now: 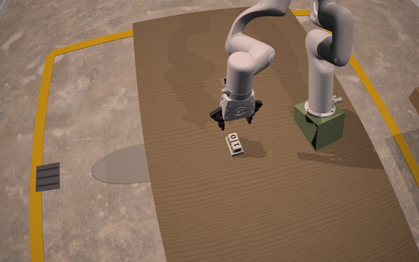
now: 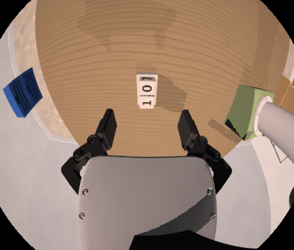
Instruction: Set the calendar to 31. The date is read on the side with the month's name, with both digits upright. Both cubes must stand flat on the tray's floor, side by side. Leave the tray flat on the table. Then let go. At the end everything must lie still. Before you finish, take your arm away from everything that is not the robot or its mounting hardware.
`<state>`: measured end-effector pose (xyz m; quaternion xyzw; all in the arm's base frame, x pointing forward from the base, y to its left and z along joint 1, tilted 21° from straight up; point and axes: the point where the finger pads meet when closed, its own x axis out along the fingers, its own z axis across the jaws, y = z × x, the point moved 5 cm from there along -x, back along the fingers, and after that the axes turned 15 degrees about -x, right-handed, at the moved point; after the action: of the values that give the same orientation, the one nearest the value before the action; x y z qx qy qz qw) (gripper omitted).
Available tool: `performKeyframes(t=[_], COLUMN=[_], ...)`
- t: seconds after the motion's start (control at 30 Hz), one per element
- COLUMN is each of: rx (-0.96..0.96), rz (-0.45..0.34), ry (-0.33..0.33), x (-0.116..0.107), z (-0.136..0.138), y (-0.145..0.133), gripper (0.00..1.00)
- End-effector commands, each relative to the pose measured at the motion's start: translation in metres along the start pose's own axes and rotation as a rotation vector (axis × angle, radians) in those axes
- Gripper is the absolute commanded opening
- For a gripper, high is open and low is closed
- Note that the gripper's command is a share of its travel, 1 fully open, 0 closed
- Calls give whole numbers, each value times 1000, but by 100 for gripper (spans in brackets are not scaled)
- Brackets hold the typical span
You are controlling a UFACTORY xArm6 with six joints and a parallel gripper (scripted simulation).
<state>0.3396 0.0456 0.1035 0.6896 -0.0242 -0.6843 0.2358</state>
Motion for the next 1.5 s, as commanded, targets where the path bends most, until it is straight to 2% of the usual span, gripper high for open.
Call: performKeyframes(t=[0.0,0.47,0.73,1.17,1.47], rx=[1,1,1,1,1], rz=[0,0,0,0,0], ry=[4,4,4,4,4], x=[-2,-2,-13,-62,-71], z=[-1,-1,-1,-1,-1], y=[0,0,0,0,0], gripper=[100,100,100,100,100])
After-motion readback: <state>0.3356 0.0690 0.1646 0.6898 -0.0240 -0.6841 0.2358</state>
